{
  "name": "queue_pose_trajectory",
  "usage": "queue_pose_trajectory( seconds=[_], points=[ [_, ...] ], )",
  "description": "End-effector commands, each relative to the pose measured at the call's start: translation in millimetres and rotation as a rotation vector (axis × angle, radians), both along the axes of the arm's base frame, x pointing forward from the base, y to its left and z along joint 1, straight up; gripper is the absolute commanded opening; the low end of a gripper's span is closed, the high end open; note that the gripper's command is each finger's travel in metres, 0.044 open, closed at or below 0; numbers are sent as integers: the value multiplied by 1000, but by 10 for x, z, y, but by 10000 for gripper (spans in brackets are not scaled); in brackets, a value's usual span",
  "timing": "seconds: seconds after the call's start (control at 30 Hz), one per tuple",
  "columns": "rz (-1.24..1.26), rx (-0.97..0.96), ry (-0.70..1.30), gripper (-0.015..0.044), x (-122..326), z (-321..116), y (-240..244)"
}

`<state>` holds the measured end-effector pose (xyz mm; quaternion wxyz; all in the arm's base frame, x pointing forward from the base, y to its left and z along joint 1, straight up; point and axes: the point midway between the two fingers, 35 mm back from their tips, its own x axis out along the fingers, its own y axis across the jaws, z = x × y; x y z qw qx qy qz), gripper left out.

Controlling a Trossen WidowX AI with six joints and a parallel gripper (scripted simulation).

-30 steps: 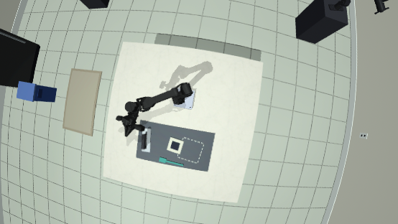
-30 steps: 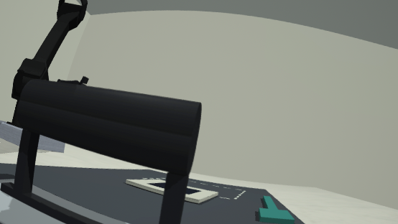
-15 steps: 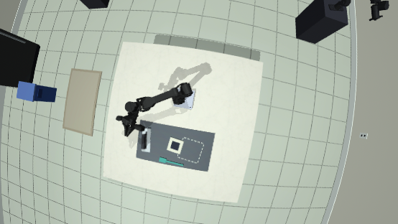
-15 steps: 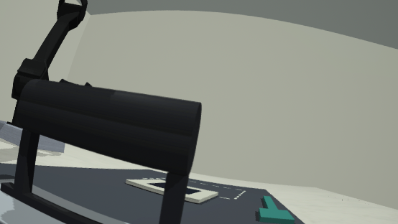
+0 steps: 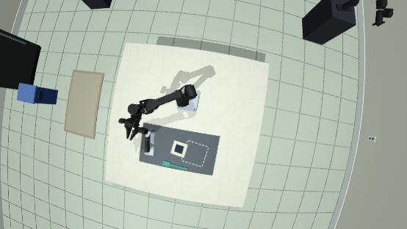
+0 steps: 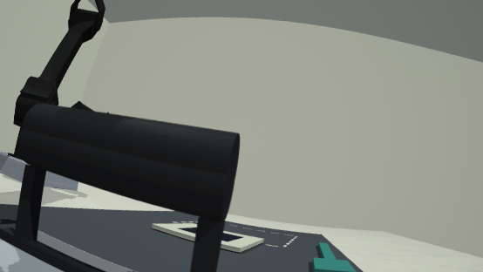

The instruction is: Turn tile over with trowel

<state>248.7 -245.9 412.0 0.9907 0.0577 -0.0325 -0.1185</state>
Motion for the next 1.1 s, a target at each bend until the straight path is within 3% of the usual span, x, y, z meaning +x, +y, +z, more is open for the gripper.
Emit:
queue_pose_trajectory(
  seconds=[0.0, 0.17, 0.3, 0.83, 1.07],
  points=[
    [0, 0, 0, 100, 0, 0, 0],
    [0, 0, 0, 100, 0, 0, 0],
    [0, 0, 0, 0, 0, 0, 0],
    [0, 0, 0, 0, 0, 0, 0],
    [-4, 7, 9, 179, 24, -13, -28]
  ],
)
